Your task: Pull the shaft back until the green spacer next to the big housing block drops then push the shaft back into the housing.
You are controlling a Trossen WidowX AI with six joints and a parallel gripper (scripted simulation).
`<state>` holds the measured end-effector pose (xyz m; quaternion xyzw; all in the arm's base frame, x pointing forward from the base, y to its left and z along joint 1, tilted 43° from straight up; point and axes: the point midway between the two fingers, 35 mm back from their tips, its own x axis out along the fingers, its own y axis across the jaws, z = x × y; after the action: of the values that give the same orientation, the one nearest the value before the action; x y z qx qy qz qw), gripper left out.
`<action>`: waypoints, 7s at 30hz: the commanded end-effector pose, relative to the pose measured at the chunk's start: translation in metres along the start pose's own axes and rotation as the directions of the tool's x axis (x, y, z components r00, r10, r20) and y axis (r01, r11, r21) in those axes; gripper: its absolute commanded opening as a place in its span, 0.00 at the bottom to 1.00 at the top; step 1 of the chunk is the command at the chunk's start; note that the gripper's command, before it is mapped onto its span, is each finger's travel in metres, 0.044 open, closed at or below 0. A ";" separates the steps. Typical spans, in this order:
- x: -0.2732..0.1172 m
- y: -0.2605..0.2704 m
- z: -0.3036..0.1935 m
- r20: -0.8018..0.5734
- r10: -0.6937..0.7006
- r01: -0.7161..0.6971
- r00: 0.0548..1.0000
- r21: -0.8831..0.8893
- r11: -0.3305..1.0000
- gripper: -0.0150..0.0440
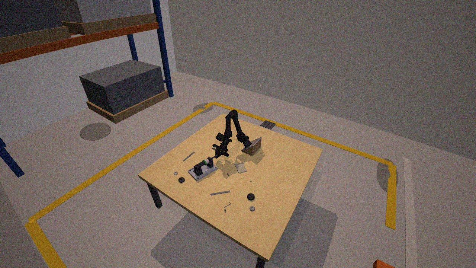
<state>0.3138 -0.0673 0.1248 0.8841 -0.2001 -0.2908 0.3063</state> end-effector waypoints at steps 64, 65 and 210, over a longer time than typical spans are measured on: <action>-0.005 0.000 0.005 0.000 -0.001 0.001 1.000 0.003 1.000 0.25; -0.005 0.000 0.005 0.001 -0.001 0.001 1.000 0.003 1.000 0.25; -0.014 0.000 0.015 0.001 -0.001 0.001 1.000 0.002 1.000 0.25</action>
<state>0.2945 -0.0657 0.1213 0.8840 -0.1999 -0.2911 0.3062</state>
